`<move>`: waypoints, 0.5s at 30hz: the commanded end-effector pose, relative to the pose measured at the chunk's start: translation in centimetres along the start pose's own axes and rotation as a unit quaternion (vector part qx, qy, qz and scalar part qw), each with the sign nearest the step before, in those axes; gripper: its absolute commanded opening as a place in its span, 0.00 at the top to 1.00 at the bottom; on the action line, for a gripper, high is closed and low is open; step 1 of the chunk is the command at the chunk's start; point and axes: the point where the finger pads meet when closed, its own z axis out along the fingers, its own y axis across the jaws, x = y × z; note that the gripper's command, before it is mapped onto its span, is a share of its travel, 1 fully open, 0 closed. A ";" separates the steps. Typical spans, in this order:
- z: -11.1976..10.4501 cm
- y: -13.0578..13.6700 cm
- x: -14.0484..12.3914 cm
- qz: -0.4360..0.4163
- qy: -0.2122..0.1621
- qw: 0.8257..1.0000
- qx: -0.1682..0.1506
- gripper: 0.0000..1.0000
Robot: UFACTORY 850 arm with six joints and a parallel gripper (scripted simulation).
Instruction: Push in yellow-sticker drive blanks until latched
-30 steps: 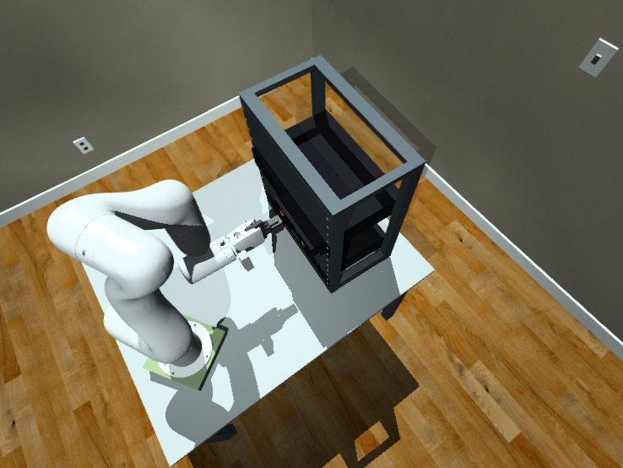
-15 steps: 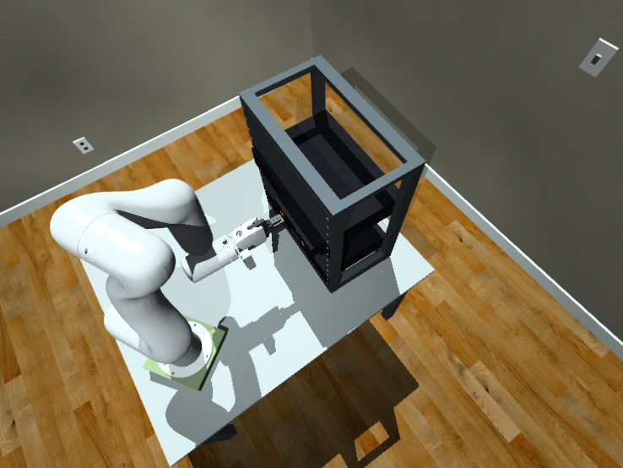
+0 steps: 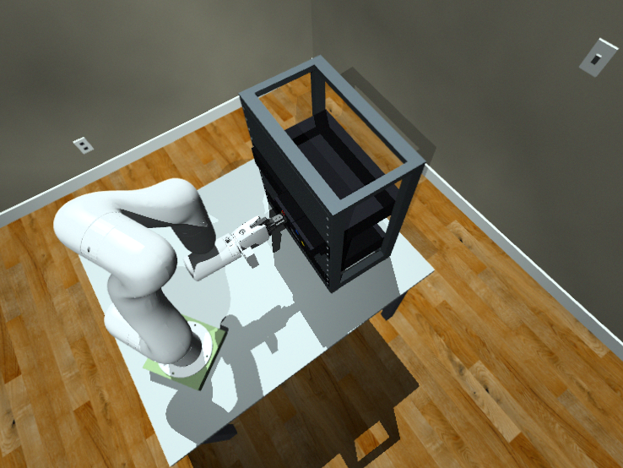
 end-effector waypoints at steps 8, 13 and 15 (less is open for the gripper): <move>0.6 -0.1 0.0 0.000 0.000 1.000 0.001 1.00; 1.1 -0.1 0.0 0.000 0.000 1.000 0.001 1.00; 1.1 -0.1 0.0 0.000 0.000 1.000 0.001 1.00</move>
